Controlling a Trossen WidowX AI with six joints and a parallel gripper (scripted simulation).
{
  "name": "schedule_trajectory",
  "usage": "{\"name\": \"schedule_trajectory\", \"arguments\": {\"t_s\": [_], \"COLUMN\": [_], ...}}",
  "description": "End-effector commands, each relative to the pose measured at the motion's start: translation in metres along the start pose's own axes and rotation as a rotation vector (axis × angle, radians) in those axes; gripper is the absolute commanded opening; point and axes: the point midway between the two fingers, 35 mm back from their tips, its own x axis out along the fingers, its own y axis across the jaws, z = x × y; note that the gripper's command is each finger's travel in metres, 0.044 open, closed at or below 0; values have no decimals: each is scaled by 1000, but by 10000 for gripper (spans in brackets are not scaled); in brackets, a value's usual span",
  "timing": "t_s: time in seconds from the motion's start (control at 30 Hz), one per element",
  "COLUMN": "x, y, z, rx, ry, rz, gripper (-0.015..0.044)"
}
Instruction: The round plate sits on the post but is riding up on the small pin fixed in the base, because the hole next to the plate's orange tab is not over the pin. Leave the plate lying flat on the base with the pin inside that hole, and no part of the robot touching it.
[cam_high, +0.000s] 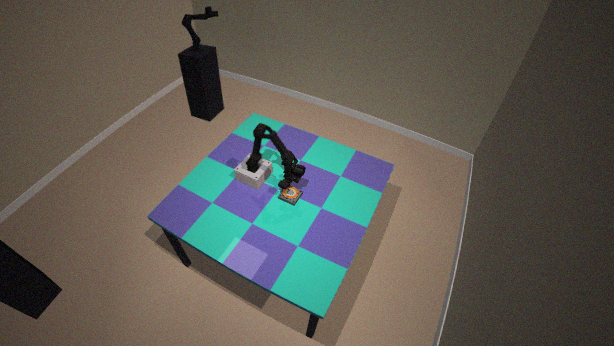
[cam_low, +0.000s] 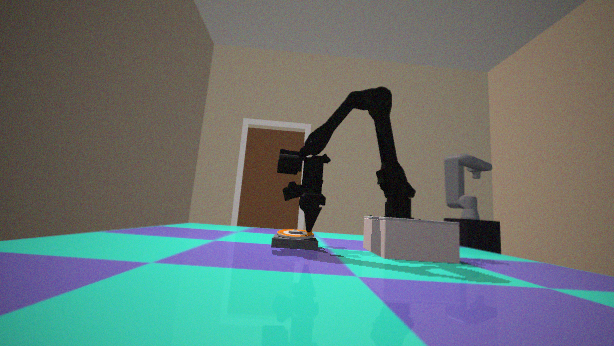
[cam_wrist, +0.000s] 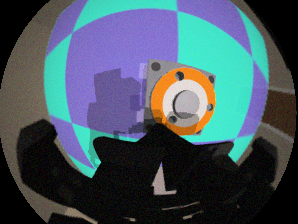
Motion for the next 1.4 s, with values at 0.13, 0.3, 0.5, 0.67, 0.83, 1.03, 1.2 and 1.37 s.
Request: {"name": "schedule_trajectory", "arguments": {"t_s": [0.13,0.3,0.5,0.67,0.83,1.03,1.2,1.37], "x": [0,-2,-2,-3,-2,-7,-33,-49], "y": [-11,-15,-19,-22,-25,-26,-25,-24], "z": [-8,-11,-13,-14,-15,-14,-15,-17], "rx": [3,3,3,3,3,3,3,3], "ry": [4,4,4,4,4,4,4,4], "rz": [-9,-10,-10,-10,-11,-11,-11,-11], "gripper": [0,0,0,0,0,0,0,0]}}
